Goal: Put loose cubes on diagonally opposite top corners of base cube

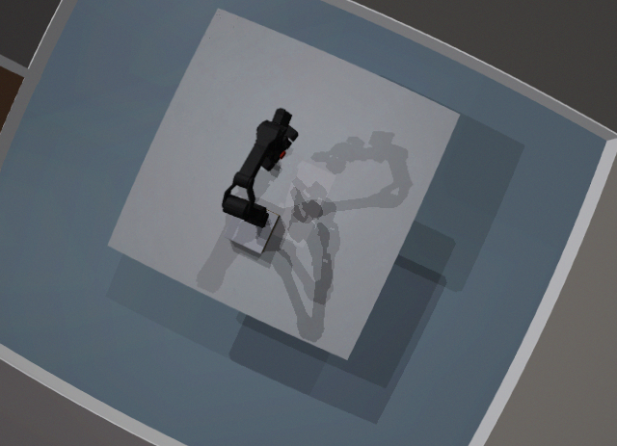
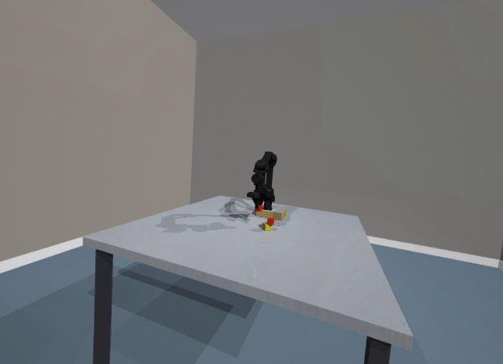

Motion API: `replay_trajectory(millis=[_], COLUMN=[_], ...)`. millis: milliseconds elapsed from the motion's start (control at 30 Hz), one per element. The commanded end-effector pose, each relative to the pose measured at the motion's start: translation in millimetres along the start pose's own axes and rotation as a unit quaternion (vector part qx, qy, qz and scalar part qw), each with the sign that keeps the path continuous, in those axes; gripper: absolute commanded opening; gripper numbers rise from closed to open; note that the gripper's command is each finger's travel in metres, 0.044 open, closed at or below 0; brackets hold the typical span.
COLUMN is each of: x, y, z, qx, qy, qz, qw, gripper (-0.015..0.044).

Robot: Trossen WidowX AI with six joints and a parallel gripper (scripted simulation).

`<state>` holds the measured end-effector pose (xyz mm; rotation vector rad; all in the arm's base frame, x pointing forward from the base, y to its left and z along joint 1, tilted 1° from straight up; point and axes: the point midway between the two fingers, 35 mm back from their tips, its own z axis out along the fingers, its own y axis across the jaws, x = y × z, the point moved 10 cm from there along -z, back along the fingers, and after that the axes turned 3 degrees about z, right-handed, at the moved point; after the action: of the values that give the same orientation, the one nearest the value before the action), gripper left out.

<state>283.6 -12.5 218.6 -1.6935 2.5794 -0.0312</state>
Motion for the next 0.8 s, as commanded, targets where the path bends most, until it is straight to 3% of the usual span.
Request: replay_trajectory(millis=[0,500,767], x=[-14.3,-42.2,-42.4], y=[2.8,12.5,13.9], z=[2.7,5.6,28.1], qx=[-0.003,-0.004,-0.003], qy=[0.002,0.003,0.007], qz=[-0.036,-0.106,-0.111], qw=[0.999,0.994,0.994], gripper=[0.0105,0.0105,0.0105])
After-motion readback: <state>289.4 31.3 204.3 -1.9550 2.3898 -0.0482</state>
